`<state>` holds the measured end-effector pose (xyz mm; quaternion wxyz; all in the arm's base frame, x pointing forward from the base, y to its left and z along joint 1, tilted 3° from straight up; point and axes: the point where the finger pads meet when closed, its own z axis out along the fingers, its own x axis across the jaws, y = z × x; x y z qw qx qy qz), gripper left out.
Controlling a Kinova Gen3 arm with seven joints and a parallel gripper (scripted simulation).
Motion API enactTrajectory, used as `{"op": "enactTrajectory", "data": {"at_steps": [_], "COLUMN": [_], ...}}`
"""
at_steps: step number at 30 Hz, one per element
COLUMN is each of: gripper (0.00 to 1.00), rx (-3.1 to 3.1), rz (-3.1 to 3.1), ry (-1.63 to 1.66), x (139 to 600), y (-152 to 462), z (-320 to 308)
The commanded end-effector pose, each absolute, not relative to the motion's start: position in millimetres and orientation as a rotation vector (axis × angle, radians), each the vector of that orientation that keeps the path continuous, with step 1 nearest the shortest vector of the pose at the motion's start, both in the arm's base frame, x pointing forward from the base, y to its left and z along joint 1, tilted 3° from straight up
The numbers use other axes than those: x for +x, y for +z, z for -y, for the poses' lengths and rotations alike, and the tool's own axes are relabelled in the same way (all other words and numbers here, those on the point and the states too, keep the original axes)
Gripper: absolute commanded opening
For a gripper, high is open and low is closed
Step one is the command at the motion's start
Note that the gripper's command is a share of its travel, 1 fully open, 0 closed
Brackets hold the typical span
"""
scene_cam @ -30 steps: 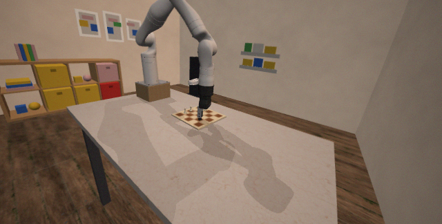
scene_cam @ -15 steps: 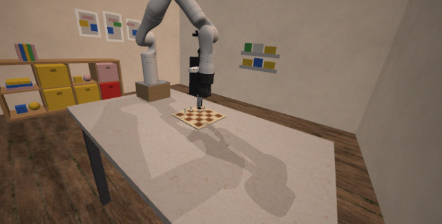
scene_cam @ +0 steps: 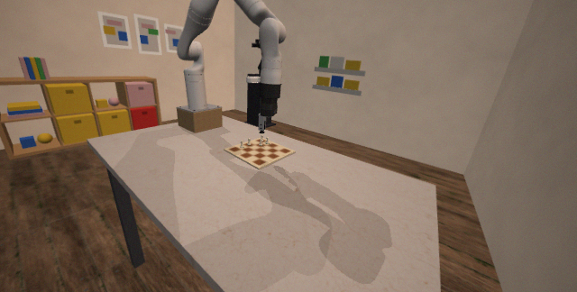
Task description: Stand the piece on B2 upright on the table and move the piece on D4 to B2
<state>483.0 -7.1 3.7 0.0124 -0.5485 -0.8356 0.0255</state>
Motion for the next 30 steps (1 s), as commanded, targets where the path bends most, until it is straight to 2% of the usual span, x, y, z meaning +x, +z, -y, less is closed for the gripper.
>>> {"op": "enactTrajectory", "data": {"at_steps": [1, 11, 24, 30], "gripper": [0.00, 0.00, 0.00, 0.00], "rx": [-1.712, -1.778, -2.119, -2.167], "rz": [2.607, 2.563, 2.298, 2.255], "ry": [0.077, 0.078, 0.081, 0.081], "x": [484, 487, 487, 485], "y": [5, 4, -5, -6], "z": [7, -15, -142, -162]}}
